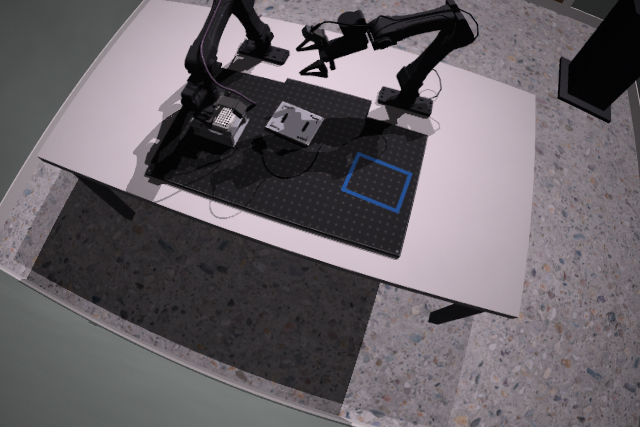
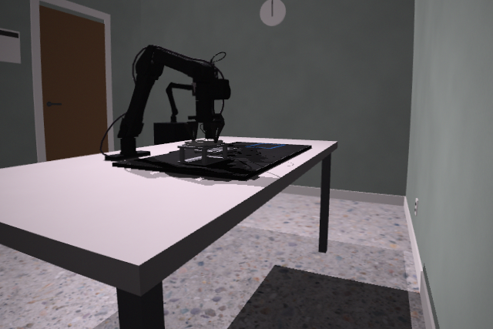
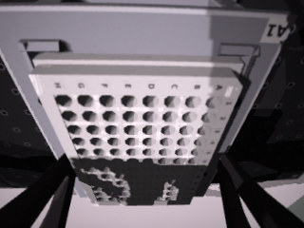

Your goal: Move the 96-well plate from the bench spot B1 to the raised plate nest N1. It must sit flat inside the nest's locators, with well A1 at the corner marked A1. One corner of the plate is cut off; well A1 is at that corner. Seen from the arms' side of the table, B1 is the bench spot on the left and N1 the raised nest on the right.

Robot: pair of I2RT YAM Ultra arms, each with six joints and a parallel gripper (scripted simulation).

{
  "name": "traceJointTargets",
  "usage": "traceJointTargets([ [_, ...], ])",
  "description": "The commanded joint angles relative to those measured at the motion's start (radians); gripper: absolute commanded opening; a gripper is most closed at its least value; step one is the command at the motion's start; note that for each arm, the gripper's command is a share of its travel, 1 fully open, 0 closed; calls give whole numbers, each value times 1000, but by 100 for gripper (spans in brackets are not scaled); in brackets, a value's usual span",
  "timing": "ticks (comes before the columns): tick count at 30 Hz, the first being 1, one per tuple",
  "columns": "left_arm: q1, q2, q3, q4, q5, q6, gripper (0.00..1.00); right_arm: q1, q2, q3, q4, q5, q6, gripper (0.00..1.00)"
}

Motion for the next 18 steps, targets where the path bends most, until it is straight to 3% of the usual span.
traceJointTargets([
  [1, -10, 11, 1, 16, -6, -2, 100, 3, -2, -12, 4, 3, -4, 100],
  [10, -10, 11, 1, 16, -6, -2, 100, 3, -45, -24, -7, 3, -4, 100],
  [18, -10, 11, 1, 16, -6, -2, 100, 12, -55, 57, -76, 2, 1, 100],
])
